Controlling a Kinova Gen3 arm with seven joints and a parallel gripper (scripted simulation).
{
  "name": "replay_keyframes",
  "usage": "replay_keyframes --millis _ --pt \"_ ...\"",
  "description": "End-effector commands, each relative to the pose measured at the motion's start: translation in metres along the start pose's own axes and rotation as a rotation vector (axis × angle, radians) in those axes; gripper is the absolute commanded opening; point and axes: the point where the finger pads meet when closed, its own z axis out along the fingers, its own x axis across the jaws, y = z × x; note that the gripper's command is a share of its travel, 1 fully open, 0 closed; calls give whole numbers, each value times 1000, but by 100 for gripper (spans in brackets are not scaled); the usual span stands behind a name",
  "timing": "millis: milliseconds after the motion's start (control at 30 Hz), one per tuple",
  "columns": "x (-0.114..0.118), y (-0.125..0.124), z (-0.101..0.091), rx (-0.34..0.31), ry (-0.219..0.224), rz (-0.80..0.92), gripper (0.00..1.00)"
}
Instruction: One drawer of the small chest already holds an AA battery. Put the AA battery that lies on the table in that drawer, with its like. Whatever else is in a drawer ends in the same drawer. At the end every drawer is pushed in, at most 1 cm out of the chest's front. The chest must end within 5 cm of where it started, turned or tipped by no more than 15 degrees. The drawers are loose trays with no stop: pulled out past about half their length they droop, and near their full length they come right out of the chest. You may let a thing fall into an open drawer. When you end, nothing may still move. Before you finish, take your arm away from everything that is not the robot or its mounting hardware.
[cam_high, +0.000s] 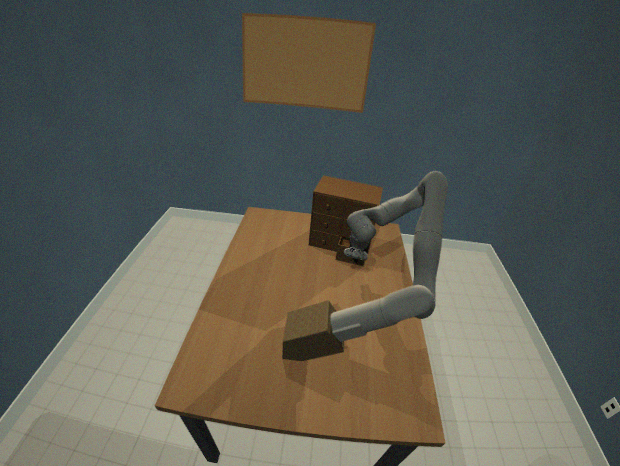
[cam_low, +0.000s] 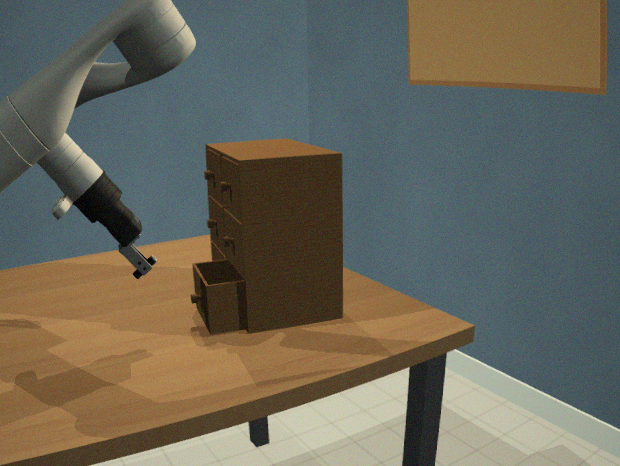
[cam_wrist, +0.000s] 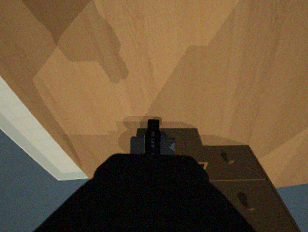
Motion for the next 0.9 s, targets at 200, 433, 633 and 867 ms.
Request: replay_keyframes --millis 200,433,633,867 --pt "4 -5 -3 -74 8 -30 31" --pt "4 -6 -3 -132 9 -30 31" --pt "4 -6 -3 -158 10 -30 31" --pt "4 -6 -3 -187 10 -30 31"
